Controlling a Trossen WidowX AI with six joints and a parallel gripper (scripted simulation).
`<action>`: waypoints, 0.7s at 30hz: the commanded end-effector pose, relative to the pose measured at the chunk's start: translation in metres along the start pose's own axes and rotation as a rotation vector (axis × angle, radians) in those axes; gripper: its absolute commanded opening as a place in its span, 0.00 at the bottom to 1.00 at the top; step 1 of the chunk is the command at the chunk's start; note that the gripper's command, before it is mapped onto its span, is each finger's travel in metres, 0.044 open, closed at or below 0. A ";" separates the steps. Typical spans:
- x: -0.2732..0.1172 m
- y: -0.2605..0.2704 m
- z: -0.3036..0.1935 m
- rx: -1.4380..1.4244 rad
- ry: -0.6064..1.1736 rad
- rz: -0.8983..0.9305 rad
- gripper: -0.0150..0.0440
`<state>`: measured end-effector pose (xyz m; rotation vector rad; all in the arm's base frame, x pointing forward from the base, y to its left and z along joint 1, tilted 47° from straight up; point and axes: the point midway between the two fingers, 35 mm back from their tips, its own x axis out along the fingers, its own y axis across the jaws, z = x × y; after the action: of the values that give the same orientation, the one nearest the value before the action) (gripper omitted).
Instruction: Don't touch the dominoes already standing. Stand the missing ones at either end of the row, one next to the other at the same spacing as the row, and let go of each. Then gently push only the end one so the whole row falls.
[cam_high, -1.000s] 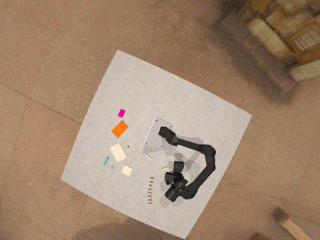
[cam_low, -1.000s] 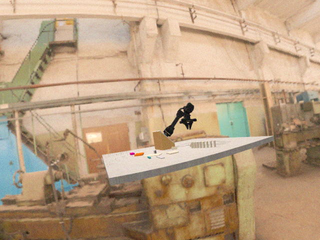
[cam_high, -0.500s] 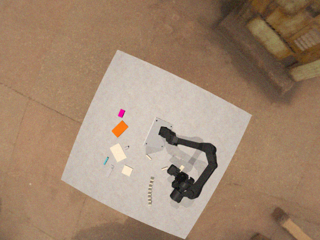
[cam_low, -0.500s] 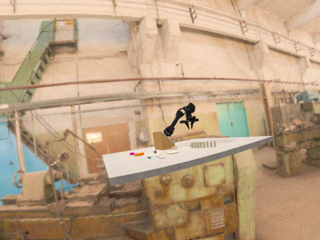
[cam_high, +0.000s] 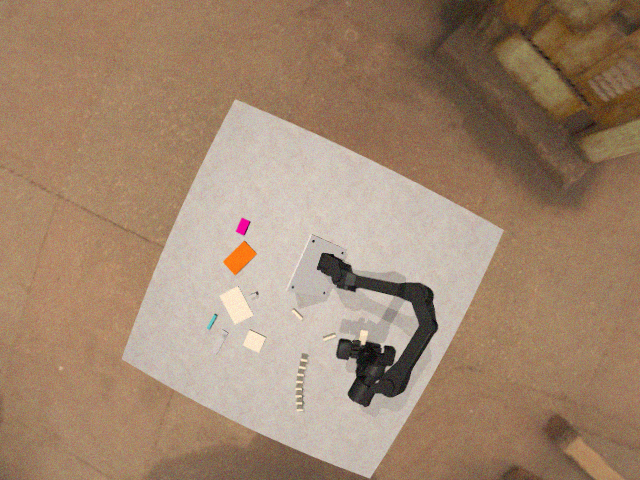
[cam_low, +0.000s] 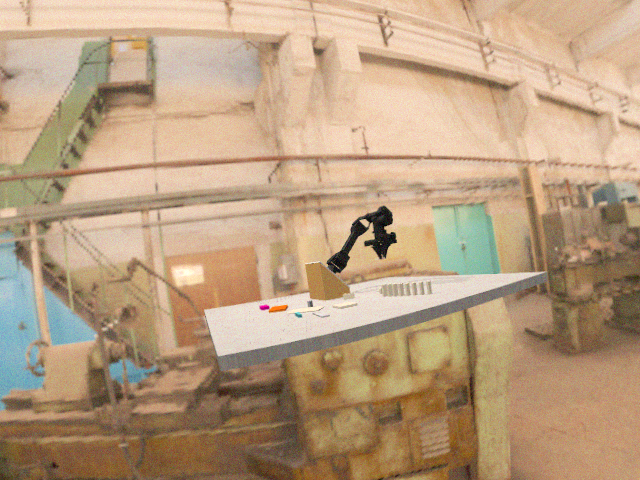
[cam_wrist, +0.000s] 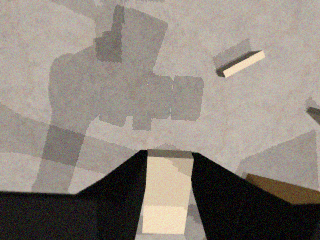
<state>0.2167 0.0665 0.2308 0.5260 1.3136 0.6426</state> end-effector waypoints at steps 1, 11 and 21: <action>0.010 -0.005 -0.005 -0.038 0.012 -0.061 0.44; 0.033 -0.020 -0.010 -0.178 -0.029 -0.258 0.44; 0.049 -0.029 -0.005 -0.299 -0.143 -0.418 0.44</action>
<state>0.2209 0.0790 0.1810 0.0799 1.1520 0.4597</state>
